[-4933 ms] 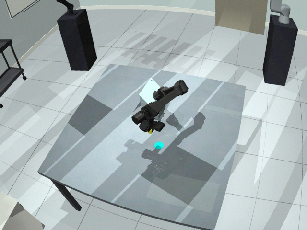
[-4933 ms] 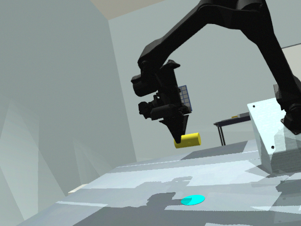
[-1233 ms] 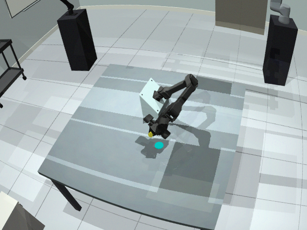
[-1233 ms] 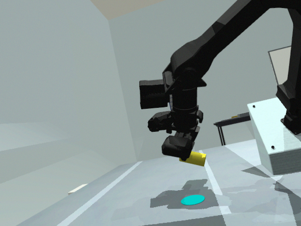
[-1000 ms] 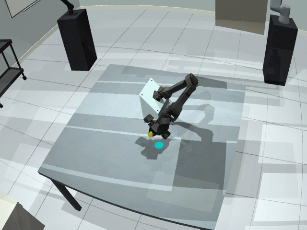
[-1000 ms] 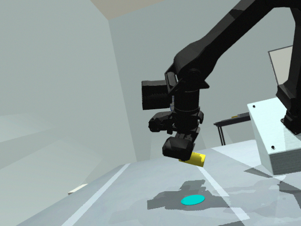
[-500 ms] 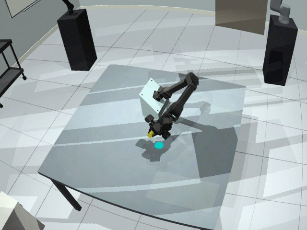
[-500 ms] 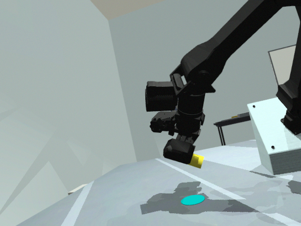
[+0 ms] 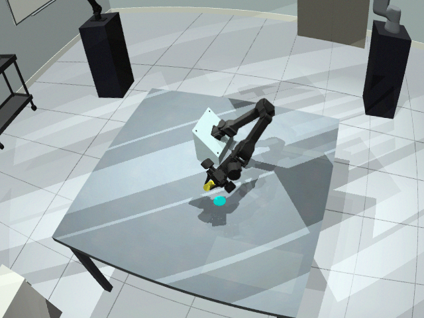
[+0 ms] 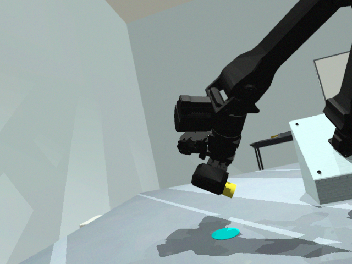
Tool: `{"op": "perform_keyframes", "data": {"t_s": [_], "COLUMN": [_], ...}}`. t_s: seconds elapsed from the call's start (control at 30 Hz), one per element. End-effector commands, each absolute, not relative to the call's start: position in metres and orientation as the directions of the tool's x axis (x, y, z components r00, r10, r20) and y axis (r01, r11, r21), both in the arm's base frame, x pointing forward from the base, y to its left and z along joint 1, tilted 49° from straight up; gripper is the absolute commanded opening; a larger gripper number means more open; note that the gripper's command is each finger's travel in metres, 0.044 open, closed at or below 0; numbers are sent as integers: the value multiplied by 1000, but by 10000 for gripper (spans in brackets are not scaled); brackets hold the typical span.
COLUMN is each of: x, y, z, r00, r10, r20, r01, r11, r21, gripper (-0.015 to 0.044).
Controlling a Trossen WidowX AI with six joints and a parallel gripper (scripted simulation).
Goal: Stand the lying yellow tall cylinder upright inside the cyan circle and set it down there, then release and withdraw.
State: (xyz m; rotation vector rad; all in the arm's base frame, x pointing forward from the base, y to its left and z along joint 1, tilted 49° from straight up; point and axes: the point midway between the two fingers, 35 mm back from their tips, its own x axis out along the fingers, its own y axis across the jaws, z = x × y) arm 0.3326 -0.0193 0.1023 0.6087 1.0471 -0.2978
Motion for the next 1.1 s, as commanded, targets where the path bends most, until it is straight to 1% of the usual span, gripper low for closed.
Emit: {"op": "perform_keyframes", "data": {"t_s": [0.0,1.07], "x": [333,335], "y": [-20,-18], "z": [106,113], "r00": [504,633], "r10": [31,-104], "r20": [-863,-767], "r01": [511,547], "r11": [795,761], "r21": [327,348], "gripper": [105,105]}}
